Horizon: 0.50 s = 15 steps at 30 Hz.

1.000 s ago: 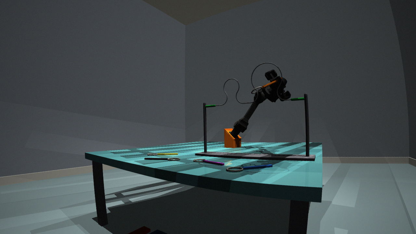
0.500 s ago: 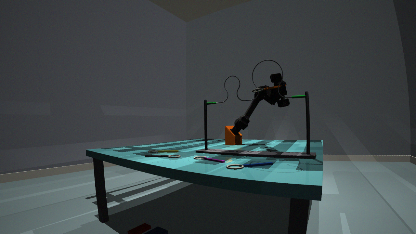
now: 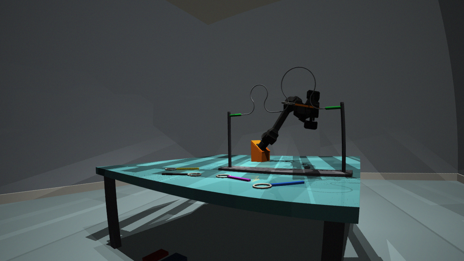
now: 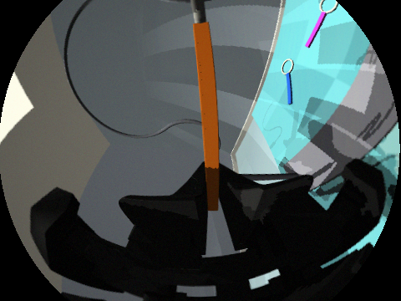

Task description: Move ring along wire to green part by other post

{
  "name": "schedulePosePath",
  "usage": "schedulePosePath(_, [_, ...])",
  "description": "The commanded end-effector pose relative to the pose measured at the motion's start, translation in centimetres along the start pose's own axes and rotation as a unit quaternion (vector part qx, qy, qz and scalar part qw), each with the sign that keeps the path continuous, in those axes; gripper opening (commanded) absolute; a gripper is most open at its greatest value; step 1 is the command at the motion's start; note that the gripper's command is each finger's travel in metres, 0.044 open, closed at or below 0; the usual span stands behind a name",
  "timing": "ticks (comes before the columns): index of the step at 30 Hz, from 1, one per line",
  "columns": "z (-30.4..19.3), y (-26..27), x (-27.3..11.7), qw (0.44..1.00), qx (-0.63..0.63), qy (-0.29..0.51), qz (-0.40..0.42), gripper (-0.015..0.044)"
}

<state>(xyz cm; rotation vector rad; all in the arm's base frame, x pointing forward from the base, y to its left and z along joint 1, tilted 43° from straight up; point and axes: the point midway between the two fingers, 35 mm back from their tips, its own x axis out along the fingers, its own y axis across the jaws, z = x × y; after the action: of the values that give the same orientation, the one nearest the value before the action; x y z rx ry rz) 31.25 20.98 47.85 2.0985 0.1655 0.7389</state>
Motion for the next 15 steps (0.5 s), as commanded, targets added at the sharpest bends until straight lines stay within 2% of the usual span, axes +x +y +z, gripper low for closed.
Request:
schedulePosePath(1, [0.1,-1.7,-0.3,0.999,-0.043,0.006,-0.027,-0.015])
schedulePosePath(15, [1.4,-6.7,-1.7,0.975,-0.192,0.026,-0.113,-0.015])
